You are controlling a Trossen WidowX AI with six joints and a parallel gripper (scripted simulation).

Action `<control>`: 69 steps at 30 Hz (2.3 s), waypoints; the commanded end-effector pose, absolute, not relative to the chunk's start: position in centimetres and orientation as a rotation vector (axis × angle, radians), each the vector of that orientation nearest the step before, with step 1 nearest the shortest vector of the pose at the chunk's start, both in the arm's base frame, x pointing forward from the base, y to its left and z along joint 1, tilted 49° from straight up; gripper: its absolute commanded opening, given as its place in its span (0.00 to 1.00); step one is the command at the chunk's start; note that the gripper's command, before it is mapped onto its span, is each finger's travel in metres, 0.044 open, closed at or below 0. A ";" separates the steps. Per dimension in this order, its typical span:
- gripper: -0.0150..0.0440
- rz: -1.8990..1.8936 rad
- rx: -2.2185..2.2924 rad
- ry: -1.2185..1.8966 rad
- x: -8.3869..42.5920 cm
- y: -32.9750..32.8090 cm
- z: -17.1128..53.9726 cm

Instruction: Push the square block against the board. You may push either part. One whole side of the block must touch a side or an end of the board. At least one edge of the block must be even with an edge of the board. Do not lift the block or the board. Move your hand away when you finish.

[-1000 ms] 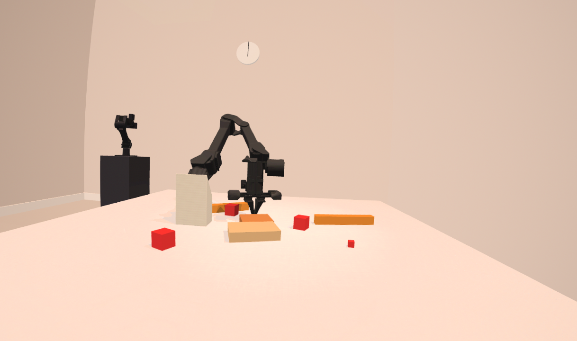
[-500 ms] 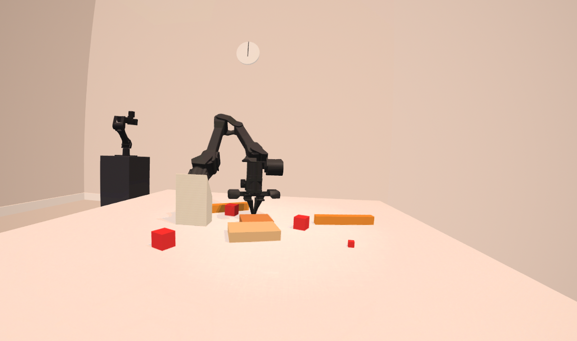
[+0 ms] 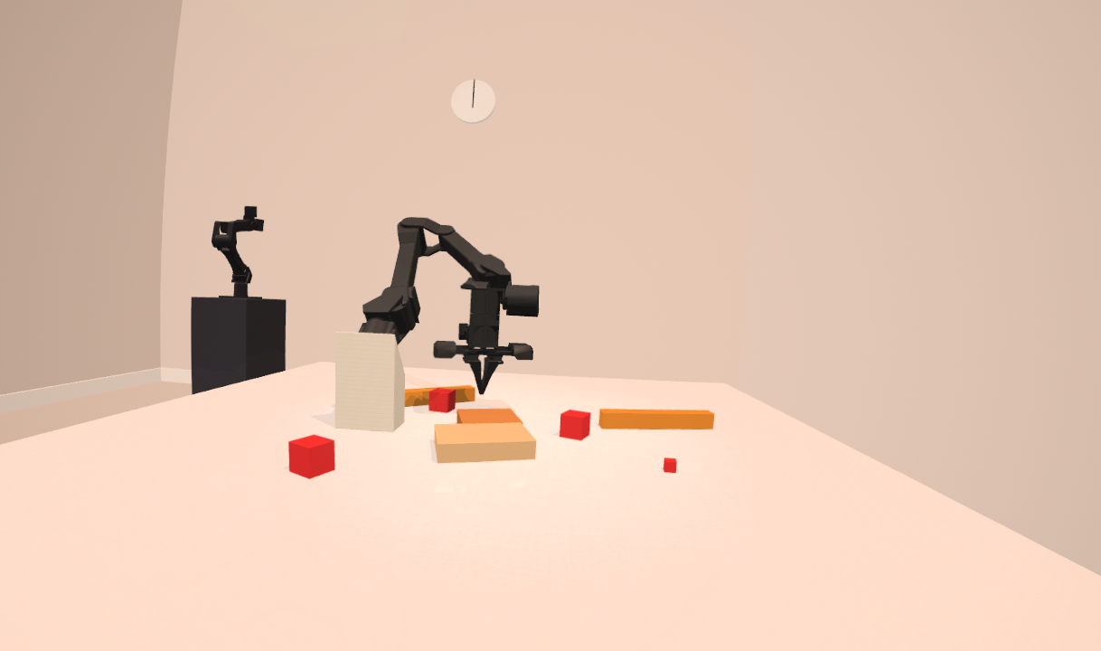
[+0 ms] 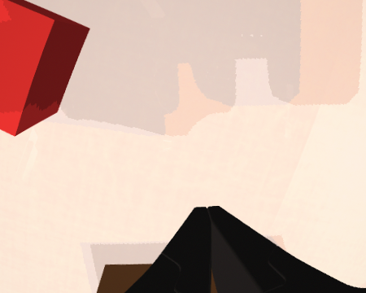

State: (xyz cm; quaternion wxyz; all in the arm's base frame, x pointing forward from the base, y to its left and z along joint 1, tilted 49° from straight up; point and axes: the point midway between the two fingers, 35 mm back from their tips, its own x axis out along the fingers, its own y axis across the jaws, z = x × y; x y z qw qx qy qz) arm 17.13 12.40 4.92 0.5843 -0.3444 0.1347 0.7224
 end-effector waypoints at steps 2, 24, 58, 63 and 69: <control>0.25 1.682 -0.810 0.302 17.4 11.3 6.3; 0.25 1.458 -0.370 0.765 22.4 9.8 4.0; 0.25 1.073 0.225 1.246 27.6 10.8 -3.7; 0.25 1.073 0.225 1.246 27.5 10.8 -3.8; 0.25 1.073 0.225 1.247 27.2 10.6 -4.0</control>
